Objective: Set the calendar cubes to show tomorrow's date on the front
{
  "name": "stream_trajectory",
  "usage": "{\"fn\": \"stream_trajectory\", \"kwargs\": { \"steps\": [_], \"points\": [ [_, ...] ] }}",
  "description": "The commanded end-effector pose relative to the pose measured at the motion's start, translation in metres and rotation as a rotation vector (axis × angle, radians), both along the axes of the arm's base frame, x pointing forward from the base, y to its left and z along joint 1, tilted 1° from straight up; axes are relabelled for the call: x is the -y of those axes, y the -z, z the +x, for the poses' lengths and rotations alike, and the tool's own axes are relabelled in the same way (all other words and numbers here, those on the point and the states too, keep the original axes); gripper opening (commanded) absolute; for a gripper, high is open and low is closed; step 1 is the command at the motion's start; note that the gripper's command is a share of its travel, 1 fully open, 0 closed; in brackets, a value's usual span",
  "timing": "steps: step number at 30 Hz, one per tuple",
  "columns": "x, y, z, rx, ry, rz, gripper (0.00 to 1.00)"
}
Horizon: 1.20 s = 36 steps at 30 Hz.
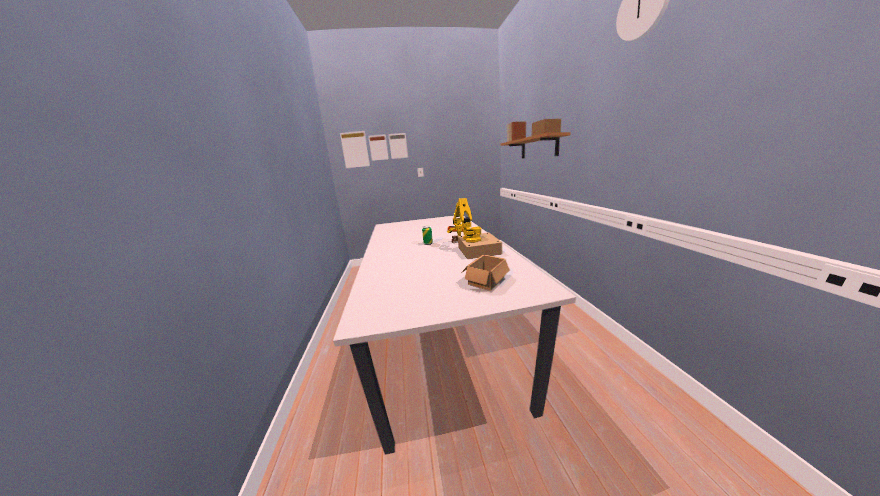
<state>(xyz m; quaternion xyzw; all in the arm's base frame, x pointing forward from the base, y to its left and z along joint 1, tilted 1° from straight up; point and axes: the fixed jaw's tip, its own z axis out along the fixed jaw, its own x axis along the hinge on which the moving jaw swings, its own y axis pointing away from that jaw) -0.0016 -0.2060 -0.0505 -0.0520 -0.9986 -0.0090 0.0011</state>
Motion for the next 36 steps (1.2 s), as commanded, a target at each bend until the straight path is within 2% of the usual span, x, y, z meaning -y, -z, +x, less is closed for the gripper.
{"fn": "stream_trajectory", "kwargs": {
  "steps": [1, 8, 20, 29, 31, 36],
  "points": [
    [-0.004, 0.003, -0.001, 0.002, -0.002, 0.014, 0.31],
    [-0.004, 0.003, -0.001, 0.002, -0.002, 0.014, 0.35],
    [-0.003, -0.001, -0.001, 0.002, -0.002, 0.014, 0.36],
    [0.0, -0.027, -0.001, 0.002, -0.002, 0.014, 0.36],
    [0.0, -0.027, -0.001, 0.002, -0.002, 0.014, 0.36],
    [0.0, -0.044, -0.001, 0.002, -0.002, 0.014, 0.36]
  ]
}}
